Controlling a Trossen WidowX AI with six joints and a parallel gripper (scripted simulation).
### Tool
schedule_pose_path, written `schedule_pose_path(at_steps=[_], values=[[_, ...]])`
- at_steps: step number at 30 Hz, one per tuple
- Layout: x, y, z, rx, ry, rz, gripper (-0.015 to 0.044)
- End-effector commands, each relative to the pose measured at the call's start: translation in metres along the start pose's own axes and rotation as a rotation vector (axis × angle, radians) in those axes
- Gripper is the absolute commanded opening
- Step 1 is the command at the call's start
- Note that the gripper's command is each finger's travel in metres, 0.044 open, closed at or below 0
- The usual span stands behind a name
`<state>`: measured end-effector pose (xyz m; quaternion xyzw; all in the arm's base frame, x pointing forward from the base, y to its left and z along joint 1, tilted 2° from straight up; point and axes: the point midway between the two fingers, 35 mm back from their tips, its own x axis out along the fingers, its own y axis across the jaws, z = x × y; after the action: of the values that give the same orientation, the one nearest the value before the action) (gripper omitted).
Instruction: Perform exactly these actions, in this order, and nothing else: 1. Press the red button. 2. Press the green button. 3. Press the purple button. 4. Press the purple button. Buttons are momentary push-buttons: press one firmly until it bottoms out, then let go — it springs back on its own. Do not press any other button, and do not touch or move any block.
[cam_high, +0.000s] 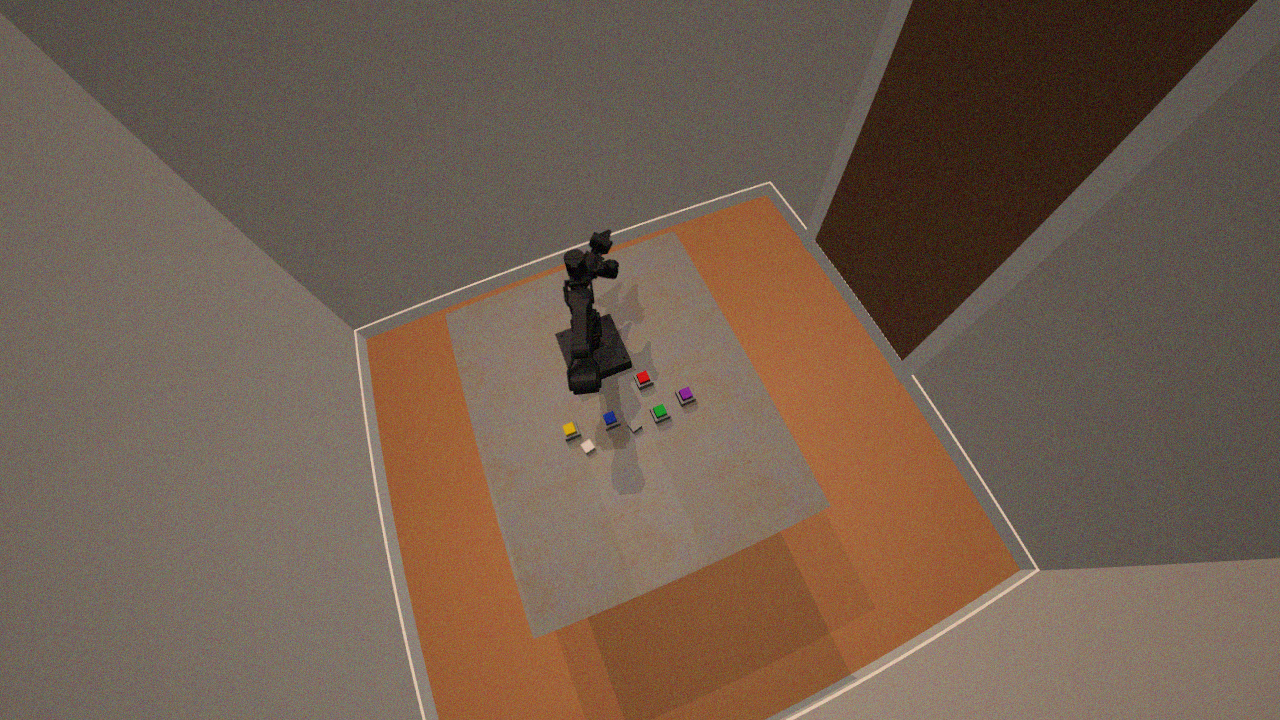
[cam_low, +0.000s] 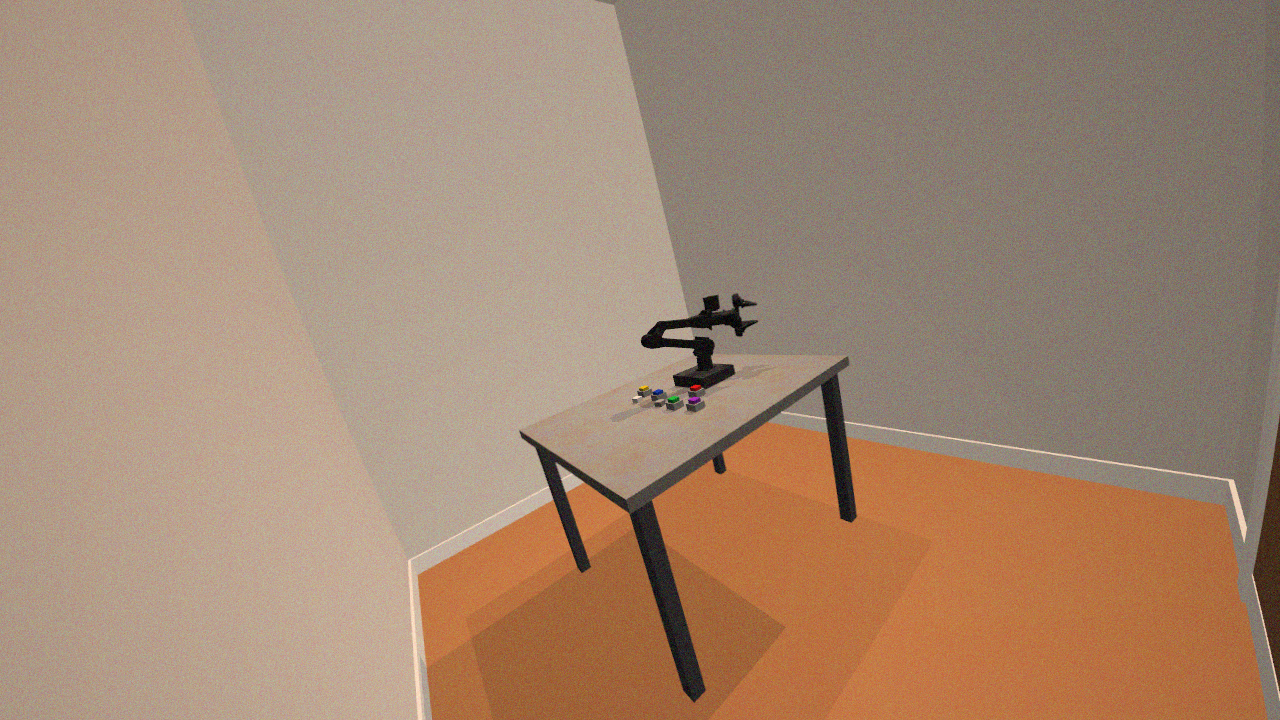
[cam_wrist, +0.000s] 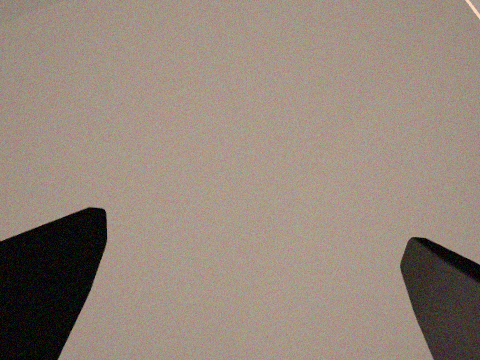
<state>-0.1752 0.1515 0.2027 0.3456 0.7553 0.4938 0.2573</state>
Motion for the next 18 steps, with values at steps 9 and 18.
schedule_pose_path(at_steps=[9, 18], values=[[0.013, 0.011, 0.074, -0.274, -0.346, -0.149, 0.04], [-0.012, 0.022, 0.167, -0.438, -0.698, -0.458, 0.04]])
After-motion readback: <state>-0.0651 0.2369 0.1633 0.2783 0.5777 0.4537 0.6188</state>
